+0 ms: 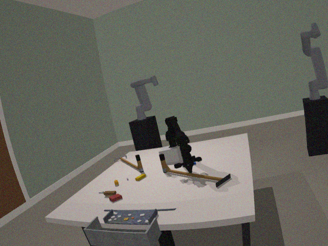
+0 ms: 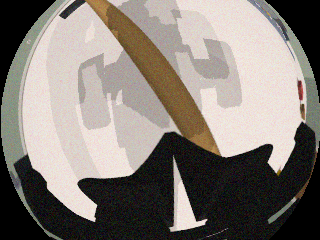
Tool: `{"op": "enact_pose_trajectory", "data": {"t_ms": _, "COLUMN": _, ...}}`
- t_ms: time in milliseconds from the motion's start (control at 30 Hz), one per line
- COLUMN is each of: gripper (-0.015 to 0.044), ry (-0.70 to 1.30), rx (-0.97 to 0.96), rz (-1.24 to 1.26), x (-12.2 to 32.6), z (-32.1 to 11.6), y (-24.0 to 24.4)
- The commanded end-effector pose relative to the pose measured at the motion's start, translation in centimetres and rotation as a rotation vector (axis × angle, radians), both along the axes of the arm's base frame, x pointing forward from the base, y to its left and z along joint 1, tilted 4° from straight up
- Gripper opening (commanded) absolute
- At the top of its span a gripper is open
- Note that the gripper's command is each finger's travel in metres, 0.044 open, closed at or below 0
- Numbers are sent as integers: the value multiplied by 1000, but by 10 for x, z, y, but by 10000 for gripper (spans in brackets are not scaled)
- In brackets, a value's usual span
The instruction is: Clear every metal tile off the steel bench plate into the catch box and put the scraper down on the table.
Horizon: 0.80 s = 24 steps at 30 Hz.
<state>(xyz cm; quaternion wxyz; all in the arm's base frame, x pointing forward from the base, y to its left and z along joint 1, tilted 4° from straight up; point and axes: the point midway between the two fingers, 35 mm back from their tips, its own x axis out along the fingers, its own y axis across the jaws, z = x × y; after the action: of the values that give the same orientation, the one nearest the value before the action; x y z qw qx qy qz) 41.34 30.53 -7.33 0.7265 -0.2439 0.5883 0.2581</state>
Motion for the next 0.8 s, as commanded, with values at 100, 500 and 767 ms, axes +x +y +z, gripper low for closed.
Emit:
{"op": "enact_pose_trajectory", "data": {"t_ms": 100, "gripper": 0, "ry": -5, "rx": 4, "rz": -1, "x": 11, "z": 0, "y": -4}}
{"op": "enact_pose_trajectory", "data": {"t_ms": 500, "gripper": 0, "ry": -6, "rx": 3, "rz": -1, "x": 22, "z": 1, "y": -9}}
{"op": "enact_pose_trajectory", "data": {"t_ms": 767, "gripper": 0, "ry": -7, "rx": 3, "rz": -1, "x": 30, "z": 1, "y": -12}}
